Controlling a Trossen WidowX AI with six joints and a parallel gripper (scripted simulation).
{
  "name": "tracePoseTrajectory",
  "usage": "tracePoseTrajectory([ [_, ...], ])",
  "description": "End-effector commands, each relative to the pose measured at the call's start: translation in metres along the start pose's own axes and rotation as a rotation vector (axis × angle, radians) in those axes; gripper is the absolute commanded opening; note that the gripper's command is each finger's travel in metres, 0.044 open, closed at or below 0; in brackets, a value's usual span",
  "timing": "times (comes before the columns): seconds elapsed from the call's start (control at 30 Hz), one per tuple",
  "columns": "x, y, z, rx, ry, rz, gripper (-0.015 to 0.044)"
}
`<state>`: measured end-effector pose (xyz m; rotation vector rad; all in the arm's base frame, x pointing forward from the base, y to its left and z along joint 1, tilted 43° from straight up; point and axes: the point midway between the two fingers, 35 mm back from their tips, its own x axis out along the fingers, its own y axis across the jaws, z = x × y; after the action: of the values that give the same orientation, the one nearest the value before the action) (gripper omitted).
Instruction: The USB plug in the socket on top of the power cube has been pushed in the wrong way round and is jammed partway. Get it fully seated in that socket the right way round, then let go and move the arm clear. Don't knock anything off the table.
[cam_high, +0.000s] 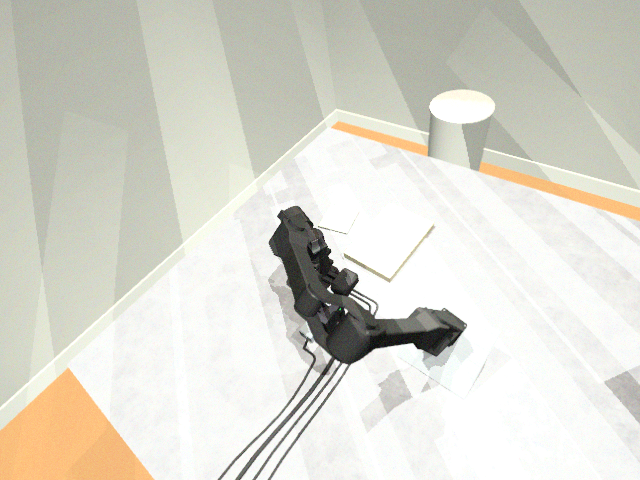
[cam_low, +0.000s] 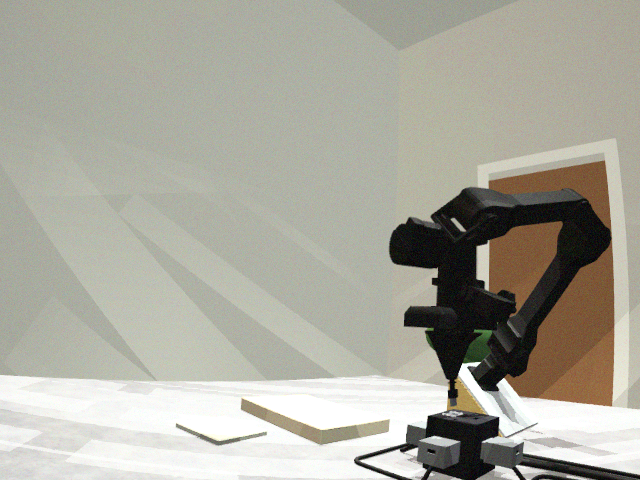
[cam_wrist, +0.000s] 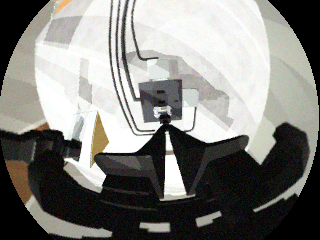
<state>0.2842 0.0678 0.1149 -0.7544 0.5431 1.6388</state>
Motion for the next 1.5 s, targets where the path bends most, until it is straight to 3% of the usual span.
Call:
tracePoseTrajectory([
  [0.0,-0.0044,-0.0013,-0.0001,-0.007,0.005,-0.002,0.0],
  [0.57,-0.0095,-0.0005,-0.0001,0.04,0.002,-0.001,0.0],
  [1.47,-0.0085,-0.0001,-0.0001,0.746,0.0,-0.001,0.0],
])
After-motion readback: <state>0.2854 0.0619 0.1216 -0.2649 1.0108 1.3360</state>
